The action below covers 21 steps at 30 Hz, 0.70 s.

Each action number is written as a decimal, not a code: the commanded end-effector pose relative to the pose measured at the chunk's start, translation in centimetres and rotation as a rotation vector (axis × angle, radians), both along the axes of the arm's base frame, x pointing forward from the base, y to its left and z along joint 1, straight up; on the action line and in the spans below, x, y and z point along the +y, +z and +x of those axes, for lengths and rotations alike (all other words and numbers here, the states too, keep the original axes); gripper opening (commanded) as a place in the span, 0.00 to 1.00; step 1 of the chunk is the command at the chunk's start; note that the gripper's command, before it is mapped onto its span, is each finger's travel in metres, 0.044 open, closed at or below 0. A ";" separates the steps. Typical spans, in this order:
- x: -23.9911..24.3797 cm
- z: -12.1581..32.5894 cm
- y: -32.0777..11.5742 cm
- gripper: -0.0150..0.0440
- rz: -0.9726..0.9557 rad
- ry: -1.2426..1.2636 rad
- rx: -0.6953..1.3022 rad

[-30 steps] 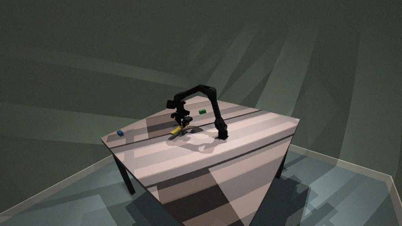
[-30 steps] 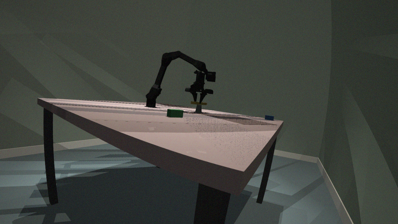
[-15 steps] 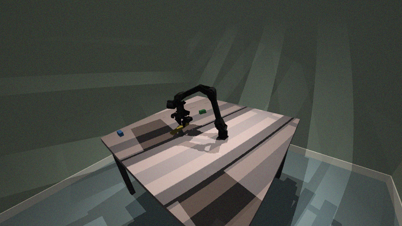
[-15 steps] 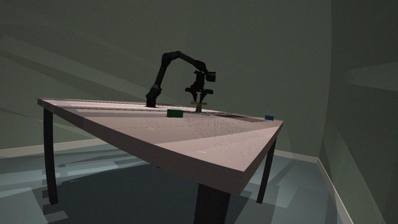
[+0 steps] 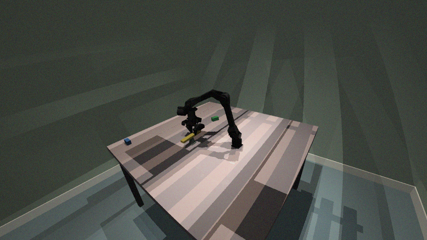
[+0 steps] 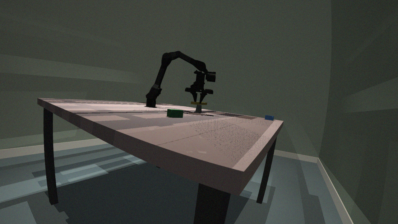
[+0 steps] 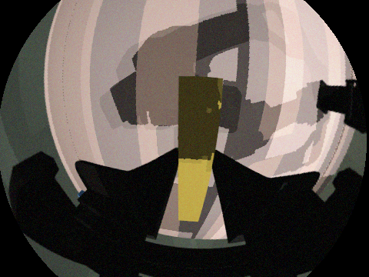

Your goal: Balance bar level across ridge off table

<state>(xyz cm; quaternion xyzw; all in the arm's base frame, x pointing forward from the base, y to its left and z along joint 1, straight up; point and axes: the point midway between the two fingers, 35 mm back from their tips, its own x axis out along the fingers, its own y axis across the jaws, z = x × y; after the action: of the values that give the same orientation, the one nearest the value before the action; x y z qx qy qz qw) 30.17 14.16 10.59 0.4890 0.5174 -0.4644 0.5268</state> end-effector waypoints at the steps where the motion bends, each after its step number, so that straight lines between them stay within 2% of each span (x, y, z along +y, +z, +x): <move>1: 0.0 0.0 0.0 0.25 0.000 0.000 0.000; 8: 0.0 0.0 0.0 0.25 0.000 0.000 0.000; 14: 0.0 0.0 0.0 0.52 0.000 0.000 0.000; 21: 0.0 0.0 0.0 0.54 0.000 0.000 0.000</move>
<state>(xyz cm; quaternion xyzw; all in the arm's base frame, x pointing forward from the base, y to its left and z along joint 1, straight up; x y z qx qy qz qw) 30.17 14.17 10.59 0.4890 0.5174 -0.4644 0.5269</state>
